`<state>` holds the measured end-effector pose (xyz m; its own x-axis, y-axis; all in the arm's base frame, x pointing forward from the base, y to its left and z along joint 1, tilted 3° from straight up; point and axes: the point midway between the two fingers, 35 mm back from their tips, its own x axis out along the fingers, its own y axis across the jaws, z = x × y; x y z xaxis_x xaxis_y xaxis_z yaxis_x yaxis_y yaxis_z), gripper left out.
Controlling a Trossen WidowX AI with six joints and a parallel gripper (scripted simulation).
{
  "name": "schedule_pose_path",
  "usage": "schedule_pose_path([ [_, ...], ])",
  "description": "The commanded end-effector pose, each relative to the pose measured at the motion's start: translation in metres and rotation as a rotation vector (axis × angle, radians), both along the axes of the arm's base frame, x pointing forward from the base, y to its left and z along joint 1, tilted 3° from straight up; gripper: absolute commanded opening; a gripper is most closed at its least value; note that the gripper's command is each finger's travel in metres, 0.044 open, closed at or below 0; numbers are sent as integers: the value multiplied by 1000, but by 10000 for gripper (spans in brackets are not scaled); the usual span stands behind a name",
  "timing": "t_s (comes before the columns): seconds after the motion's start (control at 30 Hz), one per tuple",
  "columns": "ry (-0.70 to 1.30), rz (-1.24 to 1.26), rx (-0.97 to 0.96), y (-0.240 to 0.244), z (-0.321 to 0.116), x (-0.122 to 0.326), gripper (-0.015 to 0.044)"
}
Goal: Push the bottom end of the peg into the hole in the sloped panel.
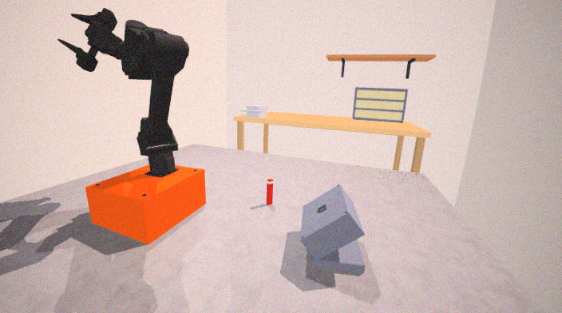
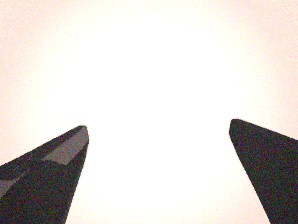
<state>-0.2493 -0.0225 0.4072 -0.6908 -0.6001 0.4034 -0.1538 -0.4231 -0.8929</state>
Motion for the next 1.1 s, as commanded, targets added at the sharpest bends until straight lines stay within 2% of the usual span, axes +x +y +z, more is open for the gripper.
schedule_pose_path([
  [0.0, -1, -3, -2, 1, 0, 0, 426],
  [0.03, -6, -10, -7, 3, 0, -1, 440],
  [0.43, -74, -200, -129, 54, -2, -17, 440],
  [1.07, -336, -390, -604, 160, -26, -31, 440],
])
